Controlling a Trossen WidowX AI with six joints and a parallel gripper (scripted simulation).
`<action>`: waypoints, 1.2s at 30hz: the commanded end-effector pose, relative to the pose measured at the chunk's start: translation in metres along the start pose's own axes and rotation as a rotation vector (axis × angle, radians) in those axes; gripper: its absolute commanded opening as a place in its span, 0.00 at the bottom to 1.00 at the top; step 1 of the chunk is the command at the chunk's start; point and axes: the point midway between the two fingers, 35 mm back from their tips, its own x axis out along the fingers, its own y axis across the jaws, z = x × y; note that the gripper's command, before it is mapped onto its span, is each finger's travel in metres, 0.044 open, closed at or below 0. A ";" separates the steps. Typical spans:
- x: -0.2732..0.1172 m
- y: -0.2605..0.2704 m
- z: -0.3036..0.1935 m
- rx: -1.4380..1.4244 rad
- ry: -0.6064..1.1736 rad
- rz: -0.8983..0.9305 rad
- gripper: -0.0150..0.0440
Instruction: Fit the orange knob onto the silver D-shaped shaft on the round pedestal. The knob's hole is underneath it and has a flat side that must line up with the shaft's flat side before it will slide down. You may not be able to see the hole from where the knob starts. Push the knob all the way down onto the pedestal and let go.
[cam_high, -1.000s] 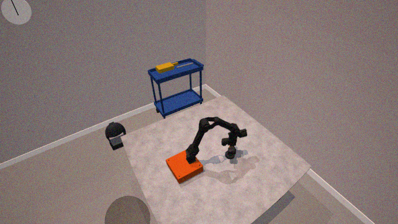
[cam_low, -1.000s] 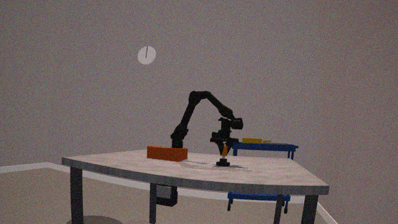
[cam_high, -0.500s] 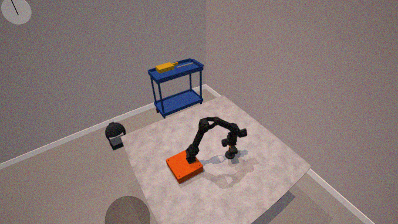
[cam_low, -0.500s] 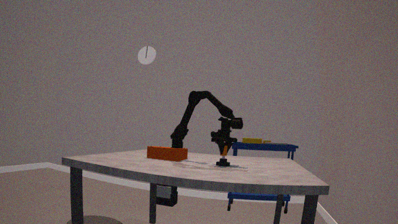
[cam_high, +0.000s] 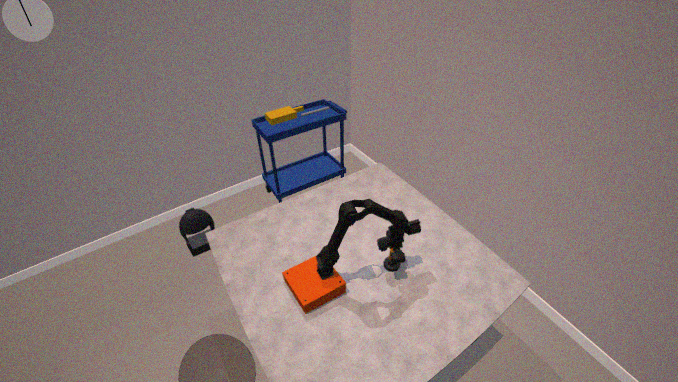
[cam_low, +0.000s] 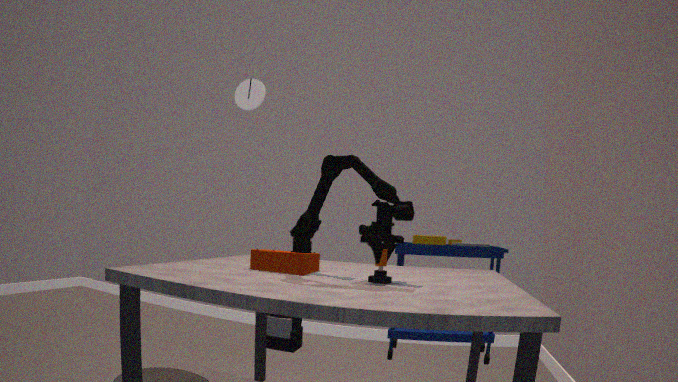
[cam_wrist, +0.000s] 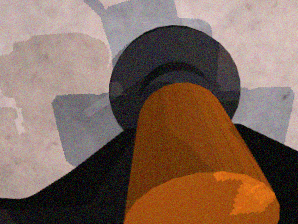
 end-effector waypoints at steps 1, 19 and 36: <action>0.000 0.000 0.000 -0.005 0.004 0.002 0.25; -0.005 0.000 -0.003 0.240 0.004 0.001 0.25; 0.000 0.002 0.000 1.427 0.004 -0.001 0.25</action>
